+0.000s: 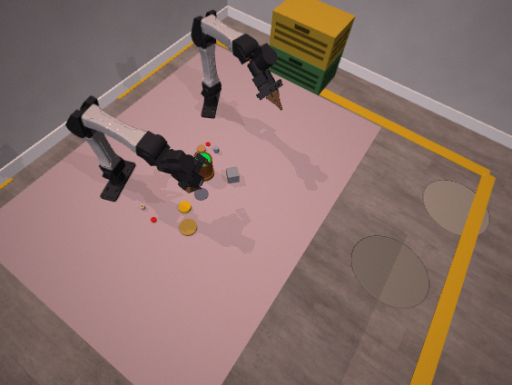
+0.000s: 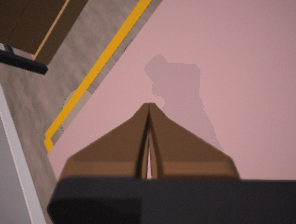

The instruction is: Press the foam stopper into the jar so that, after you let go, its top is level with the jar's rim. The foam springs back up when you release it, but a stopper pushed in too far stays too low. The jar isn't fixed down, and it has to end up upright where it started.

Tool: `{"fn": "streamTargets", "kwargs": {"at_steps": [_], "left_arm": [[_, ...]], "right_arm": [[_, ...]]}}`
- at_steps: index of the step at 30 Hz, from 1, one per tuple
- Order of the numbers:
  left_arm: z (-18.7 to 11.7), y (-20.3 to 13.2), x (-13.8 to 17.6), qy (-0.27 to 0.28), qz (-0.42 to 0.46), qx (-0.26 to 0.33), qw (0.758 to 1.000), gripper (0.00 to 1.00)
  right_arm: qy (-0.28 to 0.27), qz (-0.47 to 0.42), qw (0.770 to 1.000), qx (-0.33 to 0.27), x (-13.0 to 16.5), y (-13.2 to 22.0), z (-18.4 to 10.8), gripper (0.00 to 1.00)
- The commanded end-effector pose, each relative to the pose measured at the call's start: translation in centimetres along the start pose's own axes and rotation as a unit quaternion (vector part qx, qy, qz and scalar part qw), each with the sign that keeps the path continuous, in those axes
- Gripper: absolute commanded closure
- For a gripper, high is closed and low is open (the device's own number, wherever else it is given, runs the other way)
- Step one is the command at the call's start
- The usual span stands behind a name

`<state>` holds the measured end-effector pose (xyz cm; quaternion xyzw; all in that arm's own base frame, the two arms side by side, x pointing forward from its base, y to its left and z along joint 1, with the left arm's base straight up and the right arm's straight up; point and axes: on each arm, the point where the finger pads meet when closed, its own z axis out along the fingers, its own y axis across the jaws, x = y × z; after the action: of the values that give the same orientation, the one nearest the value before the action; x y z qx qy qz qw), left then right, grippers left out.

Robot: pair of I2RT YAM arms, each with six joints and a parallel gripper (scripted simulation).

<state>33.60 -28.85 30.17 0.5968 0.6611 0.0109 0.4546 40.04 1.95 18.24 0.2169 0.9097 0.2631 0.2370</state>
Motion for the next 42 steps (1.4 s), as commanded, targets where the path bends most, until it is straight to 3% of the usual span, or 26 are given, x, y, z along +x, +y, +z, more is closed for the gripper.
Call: {"fn": "streamTargets", "kwargs": {"at_steps": [1, 10, 13, 27, 30, 42], "left_arm": [[-1.4, 3.1, 0.8, -0.019, -0.062, -0.056, 0.996, 1.00], [-4.1, 8.1, 4.3, -0.039, -0.172, -0.143, 0.974, 1.00], [-3.8, 8.1, 4.6, -0.040, -0.179, -0.140, 0.973, 1.00], [-10.6, 14.4, 10.6, -0.092, -0.324, -0.285, 0.897, 1.00], [-10.2, 14.4, 11.0, -0.092, -0.331, -0.283, 0.895, 1.00], [-17.9, 17.4, 15.8, -0.162, -0.418, -0.402, 0.798, 1.00]], "right_arm": [[-0.062, -0.066, 0.996, -0.005, -1.4, 1.3, -1.1, 0.02], [-0.162, -0.160, 0.974, -0.001, -3.6, 3.5, -3.8, 0.02], [-0.165, -0.161, 0.973, 0.002, -3.8, 3.2, -3.7, 0.02], [-0.329, -0.279, 0.902, 0.012, -6.0, 7.5, -10.3, 0.02], [-0.330, -0.279, 0.902, 0.016, -6.3, 7.2, -10.0, 0.02], [-0.474, -0.341, 0.811, 0.032, -6.6, 10.7, -17.8, 0.02]]}}
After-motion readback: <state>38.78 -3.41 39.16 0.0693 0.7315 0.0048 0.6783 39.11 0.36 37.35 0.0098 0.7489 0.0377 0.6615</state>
